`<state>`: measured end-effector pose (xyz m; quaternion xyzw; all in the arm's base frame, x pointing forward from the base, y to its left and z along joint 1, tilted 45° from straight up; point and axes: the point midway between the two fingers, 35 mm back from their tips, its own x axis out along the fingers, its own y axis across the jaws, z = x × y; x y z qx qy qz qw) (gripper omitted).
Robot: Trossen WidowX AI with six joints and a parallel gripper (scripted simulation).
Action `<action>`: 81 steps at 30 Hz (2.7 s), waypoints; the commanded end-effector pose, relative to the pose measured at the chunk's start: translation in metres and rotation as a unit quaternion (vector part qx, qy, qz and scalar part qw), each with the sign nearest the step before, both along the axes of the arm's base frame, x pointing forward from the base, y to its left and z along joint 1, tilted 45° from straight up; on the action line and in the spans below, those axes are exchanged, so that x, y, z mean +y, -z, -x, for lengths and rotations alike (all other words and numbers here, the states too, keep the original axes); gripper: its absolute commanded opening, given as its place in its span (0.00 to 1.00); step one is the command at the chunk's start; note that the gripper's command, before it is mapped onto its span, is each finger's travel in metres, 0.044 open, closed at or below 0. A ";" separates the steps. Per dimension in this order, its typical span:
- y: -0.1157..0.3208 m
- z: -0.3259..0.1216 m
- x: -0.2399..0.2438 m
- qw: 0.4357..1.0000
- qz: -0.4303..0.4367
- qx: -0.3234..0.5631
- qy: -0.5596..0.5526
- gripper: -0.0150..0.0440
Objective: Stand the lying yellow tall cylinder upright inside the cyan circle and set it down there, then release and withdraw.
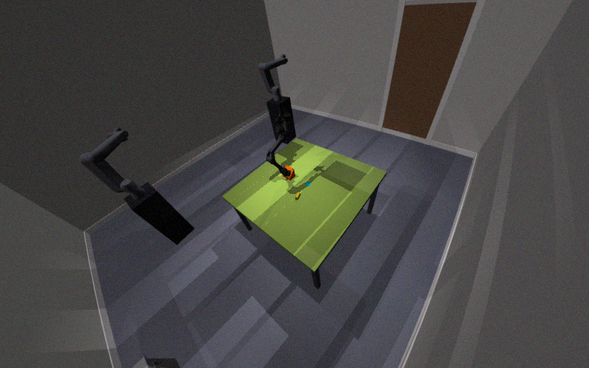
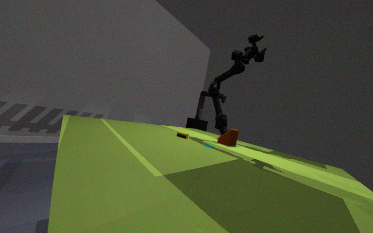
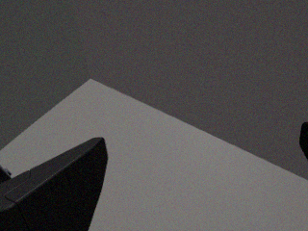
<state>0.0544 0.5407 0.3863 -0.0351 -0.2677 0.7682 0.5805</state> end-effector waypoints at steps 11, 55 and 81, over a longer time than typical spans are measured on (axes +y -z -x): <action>0.054 -0.142 -0.022 0.948 0.157 0.207 0.184 0.78; 0.211 -0.269 -0.578 -0.087 0.024 0.577 0.812 0.78; 0.268 -0.204 -0.719 -0.225 -0.033 0.502 0.834 0.69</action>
